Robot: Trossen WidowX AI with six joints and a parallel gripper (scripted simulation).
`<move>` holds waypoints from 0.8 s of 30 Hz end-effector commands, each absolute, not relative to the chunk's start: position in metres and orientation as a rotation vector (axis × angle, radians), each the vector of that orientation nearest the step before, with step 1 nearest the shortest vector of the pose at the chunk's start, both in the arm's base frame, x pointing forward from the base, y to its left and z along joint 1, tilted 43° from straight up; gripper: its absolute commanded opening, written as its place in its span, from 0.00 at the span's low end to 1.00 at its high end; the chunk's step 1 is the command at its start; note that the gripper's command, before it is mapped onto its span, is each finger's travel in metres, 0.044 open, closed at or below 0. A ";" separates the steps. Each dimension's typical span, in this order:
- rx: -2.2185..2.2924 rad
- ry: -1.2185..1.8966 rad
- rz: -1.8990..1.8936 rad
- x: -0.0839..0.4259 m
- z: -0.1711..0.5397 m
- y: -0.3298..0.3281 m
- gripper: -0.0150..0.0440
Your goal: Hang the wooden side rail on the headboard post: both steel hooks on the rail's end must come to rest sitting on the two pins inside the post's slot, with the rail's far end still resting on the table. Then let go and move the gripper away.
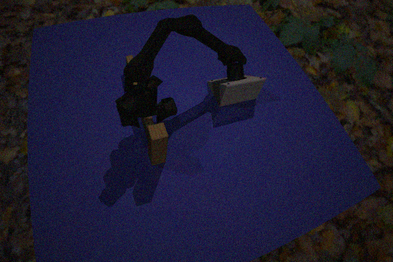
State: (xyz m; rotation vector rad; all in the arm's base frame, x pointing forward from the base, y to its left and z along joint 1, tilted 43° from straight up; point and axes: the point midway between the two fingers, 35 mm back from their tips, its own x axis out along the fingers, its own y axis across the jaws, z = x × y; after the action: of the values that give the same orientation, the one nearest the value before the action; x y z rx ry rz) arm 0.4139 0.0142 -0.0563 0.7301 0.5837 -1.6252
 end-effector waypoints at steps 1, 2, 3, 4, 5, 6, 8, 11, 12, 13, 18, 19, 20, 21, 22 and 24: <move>0.739 0.585 -1.620 0.417 -0.044 0.026 0.97; 0.740 0.586 -1.619 0.417 -0.037 0.033 1.00; 0.741 0.588 -1.618 0.418 -0.031 0.038 1.00; 0.741 0.588 -1.618 0.418 -0.029 0.039 1.00; 0.741 0.588 -1.618 0.418 -0.029 0.039 1.00; 0.741 0.588 -1.618 0.418 -0.029 0.039 1.00; 0.741 0.588 -1.618 0.418 -0.028 0.038 1.00; 0.740 0.588 -1.618 0.415 -0.016 0.025 1.00; 0.740 0.587 -1.618 0.414 -0.011 0.019 1.00; 0.740 0.587 -1.618 0.414 -0.010 0.017 1.00; 0.747 0.584 -1.622 0.415 -0.011 0.019 1.00; 0.747 0.584 -1.622 0.415 -0.011 0.019 1.00; 0.747 0.584 -1.622 0.415 -0.011 0.019 1.00; 0.747 0.584 -1.622 0.415 -0.011 0.019 1.00; 0.747 0.584 -1.622 0.415 -0.011 0.019 1.00; 0.747 0.584 -1.622 0.415 -0.011 0.019 1.00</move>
State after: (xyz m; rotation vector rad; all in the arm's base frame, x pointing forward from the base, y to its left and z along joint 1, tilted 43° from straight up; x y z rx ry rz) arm 0.4148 0.0193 -0.0109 0.7460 0.5841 -1.6199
